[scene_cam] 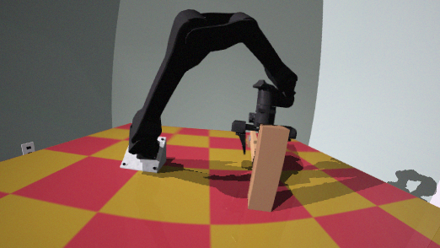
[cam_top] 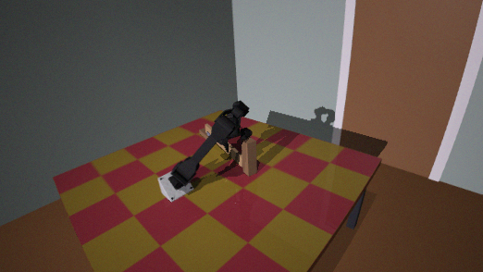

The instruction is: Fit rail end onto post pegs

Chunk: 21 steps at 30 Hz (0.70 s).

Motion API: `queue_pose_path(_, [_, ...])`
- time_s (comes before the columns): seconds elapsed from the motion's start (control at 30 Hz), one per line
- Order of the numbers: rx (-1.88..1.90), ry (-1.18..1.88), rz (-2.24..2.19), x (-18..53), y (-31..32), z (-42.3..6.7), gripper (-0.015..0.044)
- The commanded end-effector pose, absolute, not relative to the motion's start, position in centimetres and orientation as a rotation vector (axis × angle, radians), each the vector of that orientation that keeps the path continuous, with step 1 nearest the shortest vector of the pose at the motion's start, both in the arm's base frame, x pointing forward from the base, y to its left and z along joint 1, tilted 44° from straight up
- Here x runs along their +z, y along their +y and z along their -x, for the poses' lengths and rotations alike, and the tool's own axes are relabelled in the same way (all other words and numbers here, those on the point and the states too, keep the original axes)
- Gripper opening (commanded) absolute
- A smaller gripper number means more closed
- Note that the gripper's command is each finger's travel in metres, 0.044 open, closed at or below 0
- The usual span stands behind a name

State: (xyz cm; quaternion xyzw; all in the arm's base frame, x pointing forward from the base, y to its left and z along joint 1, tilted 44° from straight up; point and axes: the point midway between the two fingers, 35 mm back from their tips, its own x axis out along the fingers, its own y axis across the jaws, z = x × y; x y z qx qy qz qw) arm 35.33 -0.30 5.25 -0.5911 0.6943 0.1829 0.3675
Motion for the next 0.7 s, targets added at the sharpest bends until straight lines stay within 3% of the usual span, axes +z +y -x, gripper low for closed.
queue_pose_path(0.0, [0.474,1.790,1.525,4.7,-0.8,-35.2,0.0440])
queue_pose_path(0.67, [0.472,1.791,1.527,2.4,-3.1,-34.9,0.0440])
